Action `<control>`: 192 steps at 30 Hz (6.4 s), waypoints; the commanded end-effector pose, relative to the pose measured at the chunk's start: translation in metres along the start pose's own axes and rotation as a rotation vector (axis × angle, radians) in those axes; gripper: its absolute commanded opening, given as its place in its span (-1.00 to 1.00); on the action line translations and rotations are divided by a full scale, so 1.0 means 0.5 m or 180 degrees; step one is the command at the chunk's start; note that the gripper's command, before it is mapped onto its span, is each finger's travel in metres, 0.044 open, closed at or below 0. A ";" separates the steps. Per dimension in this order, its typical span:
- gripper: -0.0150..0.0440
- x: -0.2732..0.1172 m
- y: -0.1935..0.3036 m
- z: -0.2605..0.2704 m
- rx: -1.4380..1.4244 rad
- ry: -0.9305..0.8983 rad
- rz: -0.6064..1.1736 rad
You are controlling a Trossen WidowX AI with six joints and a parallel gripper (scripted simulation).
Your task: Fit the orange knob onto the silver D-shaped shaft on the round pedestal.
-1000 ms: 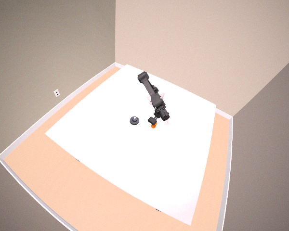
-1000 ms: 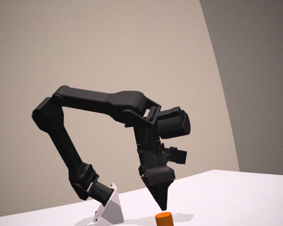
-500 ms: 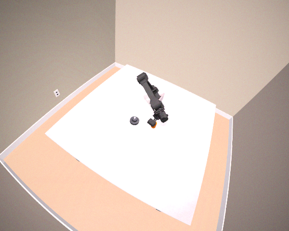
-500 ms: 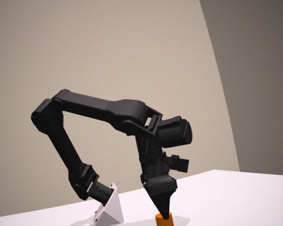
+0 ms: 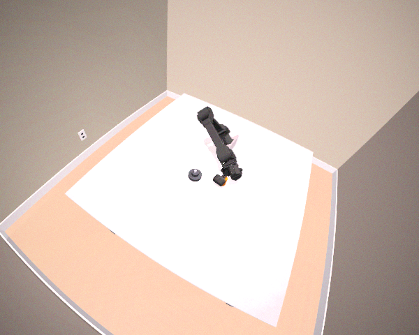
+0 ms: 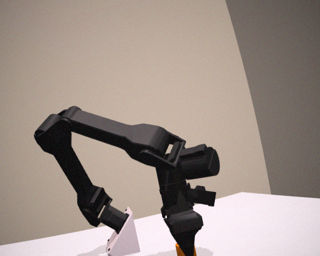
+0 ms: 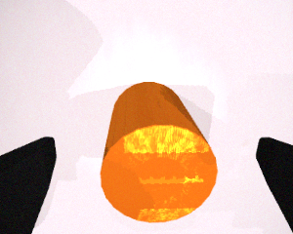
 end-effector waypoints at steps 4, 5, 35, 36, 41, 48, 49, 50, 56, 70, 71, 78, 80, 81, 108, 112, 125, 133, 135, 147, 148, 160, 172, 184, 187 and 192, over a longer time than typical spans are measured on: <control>1.00 0.030 -0.002 0.004 -0.0031 -0.0003 0.0025; 1.00 0.033 -0.002 0.004 -0.0031 -0.0003 0.0026; -0.38 0.052 -0.001 0.004 -0.0030 -0.0003 0.0029; -0.47 0.042 -0.003 0.002 -0.0031 -0.0003 0.0025; -0.49 -0.019 -0.010 -0.007 -0.0034 -0.0002 0.0007; -0.49 -0.109 -0.013 -0.009 -0.0037 -0.0005 -0.0001; -0.49 -0.123 -0.012 -0.008 -0.0037 -0.0006 -0.0001; -0.49 -0.136 -0.012 -0.007 -0.0037 -0.0006 0.0000; -0.49 -0.213 -0.005 0.003 -0.0035 -0.0010 0.0012; -0.49 -0.223 -0.007 0.017 -0.0056 0.0121 0.0036; -0.49 -0.225 -0.008 0.022 -0.0060 0.0179 0.0040; -0.49 -0.249 -0.012 0.065 -0.0079 0.0678 0.0053; -0.49 -0.256 -0.013 0.076 -0.0082 0.0816 0.0053; -0.49 -0.259 -0.013 0.082 -0.0083 0.0884 0.0053; -0.49 -0.312 -0.021 0.221 -0.0105 0.2797 0.0048; -0.49 -0.314 -0.021 0.233 -0.0105 0.3006 0.0047; -0.49 -0.302 -0.021 0.241 -0.0106 0.3177 0.0047; -0.49 -0.286 -0.021 0.251 -0.0107 0.3394 0.0047; -0.49 -0.282 -0.026 0.246 -0.0147 0.3257 0.0083; -0.49 -0.282 -0.026 0.246 -0.0147 0.3257 0.0083; -0.49 -0.282 -0.026 0.246 -0.0147 0.3257 0.0083; -0.49 -0.282 -0.026 0.246 -0.0147 0.3257 0.0083; -0.49 -0.278 -0.022 0.230 -0.0109 0.2983 0.0049; -0.49 -0.274 -0.022 0.168 -0.0097 0.1981 0.0050; -0.49 -0.270 -0.022 0.151 -0.0094 0.1737 0.0051; -0.49 -0.261 -0.022 0.121 -0.0089 0.1329 0.0051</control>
Point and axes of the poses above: the point midway between the two fingers, 35 mm back from their tips, its own x axis out along the fingers, its own z axis across the jaws, y = z × x, the point moved 10 cm from there along -x, back along the fingers, and after that the axes turned 1 degree about -x, right-handed, at the moved point
